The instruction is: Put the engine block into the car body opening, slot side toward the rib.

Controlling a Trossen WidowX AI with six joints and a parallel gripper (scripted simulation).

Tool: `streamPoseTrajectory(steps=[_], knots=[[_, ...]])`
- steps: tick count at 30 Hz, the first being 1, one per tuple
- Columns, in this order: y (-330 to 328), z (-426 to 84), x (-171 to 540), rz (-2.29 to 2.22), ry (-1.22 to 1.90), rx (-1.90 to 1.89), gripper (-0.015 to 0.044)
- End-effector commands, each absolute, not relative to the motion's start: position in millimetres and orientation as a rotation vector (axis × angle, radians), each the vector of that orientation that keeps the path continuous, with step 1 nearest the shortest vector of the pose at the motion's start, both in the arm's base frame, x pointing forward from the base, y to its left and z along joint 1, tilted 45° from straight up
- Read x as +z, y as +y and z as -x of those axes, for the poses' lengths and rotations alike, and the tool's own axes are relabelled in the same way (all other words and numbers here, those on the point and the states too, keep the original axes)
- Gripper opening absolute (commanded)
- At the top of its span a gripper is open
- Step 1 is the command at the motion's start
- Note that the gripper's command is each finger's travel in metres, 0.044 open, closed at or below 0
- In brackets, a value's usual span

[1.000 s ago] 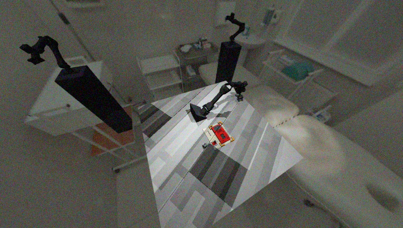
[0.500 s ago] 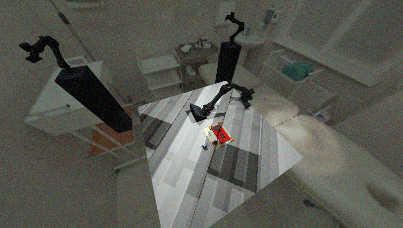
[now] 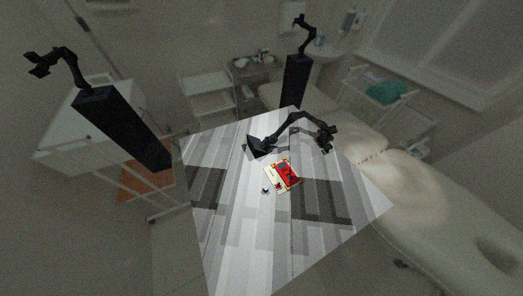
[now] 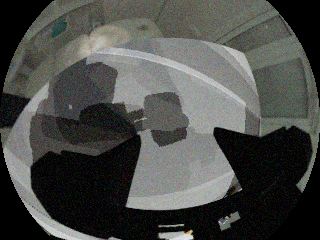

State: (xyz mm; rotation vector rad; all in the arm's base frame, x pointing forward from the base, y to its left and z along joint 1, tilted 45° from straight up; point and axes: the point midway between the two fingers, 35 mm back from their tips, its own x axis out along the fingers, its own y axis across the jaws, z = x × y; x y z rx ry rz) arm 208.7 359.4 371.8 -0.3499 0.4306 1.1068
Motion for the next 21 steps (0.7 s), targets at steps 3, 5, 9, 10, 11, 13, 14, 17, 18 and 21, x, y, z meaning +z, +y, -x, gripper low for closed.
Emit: streamPoseTrajectory(steps=[3, 5, 9, 10, 11, 13, 14, 17, 18, 21], knots=[[331, -250, 357, 0.434, 0.437, 1.032, 0.044], [328, -260, 349, 0.477, 0.447, 1.027, 0.044], [319, -281, 332, 0.558, 0.471, 1.021, 0.044], [315, -288, 327, 0.582, 0.478, 1.019, 0.044], [309, -297, 319, 0.615, 0.488, 1.017, 0.044], [295, -316, 303, 0.68, 0.511, 1.017, 0.044], [288, -325, 295, 0.71, 0.523, 1.019, 0.044], [265, -349, 271, 0.798, 0.563, 1.032, 0.044], [257, -357, 263, 0.826, 0.577, 1.039, 0.044], [229, -379, 236, 0.908, 0.625, 1.072, 0.044]])
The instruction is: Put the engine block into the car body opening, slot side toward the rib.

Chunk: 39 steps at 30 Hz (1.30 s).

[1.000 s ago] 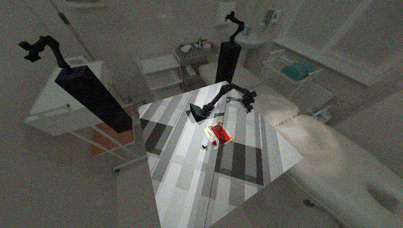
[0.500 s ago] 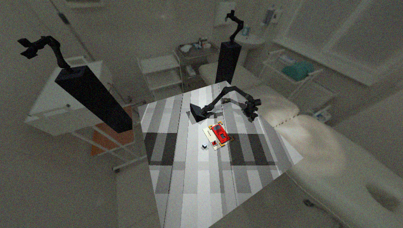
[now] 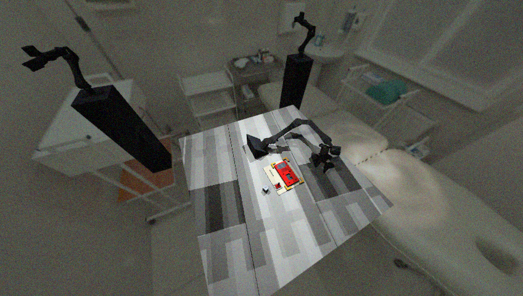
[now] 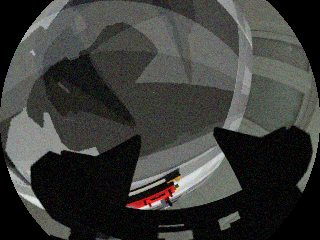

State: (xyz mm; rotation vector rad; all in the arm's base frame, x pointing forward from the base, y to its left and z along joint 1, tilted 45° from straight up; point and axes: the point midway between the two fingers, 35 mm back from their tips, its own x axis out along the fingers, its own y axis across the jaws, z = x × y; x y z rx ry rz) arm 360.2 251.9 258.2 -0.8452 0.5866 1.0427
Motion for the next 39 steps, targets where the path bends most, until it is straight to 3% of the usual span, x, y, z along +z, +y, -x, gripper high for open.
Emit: streamPoseTrajectory(steps=[1, 15, 29, 39], knots=[[219, -386, 227, 0.933, 0.641, 1.086, 0.044], [52, -429, 110, 1.08, 0.784, 1.348, 0.044], [-67, -404, 32, 0.994, 0.673, 1.558, 0.044], [-137, -365, -10, 0.912, 0.405, 1.646, 0.044]])
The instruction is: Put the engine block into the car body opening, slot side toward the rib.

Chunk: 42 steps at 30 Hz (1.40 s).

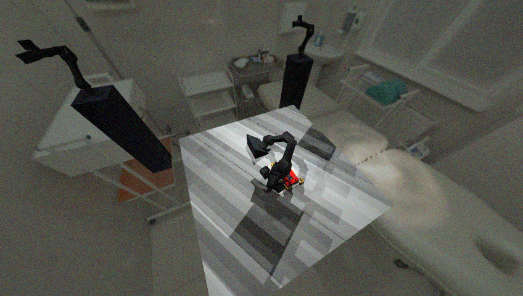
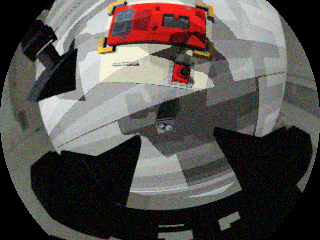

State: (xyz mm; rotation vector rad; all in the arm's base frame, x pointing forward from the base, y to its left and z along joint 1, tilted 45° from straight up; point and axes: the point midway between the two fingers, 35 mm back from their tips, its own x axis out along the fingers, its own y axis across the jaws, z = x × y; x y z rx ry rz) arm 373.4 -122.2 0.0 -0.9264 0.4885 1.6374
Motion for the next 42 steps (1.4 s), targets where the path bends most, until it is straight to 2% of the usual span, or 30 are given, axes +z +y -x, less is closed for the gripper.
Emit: streamPoseTrajectory(steps=[1, 42], knots=[[-141, -362, -13, 0.911, 0.377, 1.647, 0.044], [-89, -360, -74, 0.906, 0.359, 1.647, 0.044]])
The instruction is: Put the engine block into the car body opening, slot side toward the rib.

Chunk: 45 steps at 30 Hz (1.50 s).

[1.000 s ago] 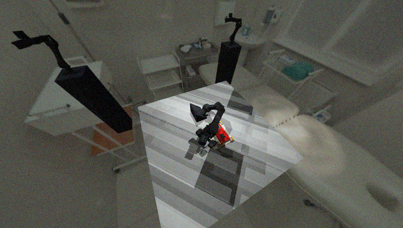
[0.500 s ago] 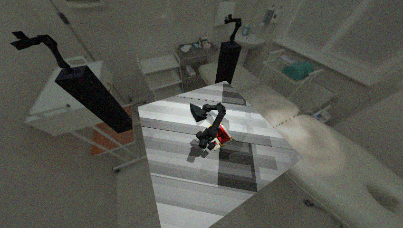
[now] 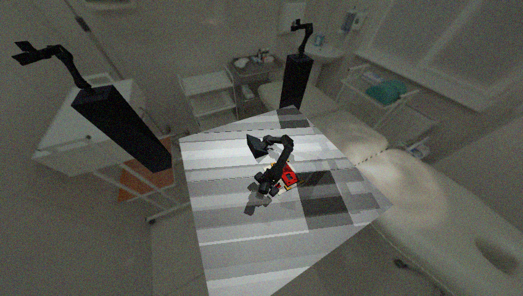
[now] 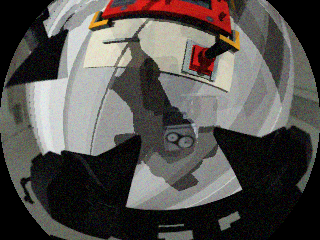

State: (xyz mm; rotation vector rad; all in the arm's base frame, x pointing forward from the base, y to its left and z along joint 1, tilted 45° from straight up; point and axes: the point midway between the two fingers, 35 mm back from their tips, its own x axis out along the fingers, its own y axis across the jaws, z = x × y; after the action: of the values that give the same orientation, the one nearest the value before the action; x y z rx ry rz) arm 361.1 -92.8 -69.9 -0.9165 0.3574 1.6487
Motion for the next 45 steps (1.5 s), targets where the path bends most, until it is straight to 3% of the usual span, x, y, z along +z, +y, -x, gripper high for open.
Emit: streamPoseTrajectory(steps=[1, 16, 27, 34, 38, 45], knots=[[-87, -360, -75, 0.906, 0.358, 1.647, 0.044], [-72, -359, -90, 0.91, 0.351, 1.647, 0.044], [-72, -359, -90, 0.91, 0.351, 1.647, 0.0151], [-72, -359, -90, 0.91, 0.351, 1.647, 0.0105], [-76, -361, -87, 0.909, 0.353, 1.645, 0.0], [-94, -365, -74, 0.906, 0.364, 1.634, 0.0]])
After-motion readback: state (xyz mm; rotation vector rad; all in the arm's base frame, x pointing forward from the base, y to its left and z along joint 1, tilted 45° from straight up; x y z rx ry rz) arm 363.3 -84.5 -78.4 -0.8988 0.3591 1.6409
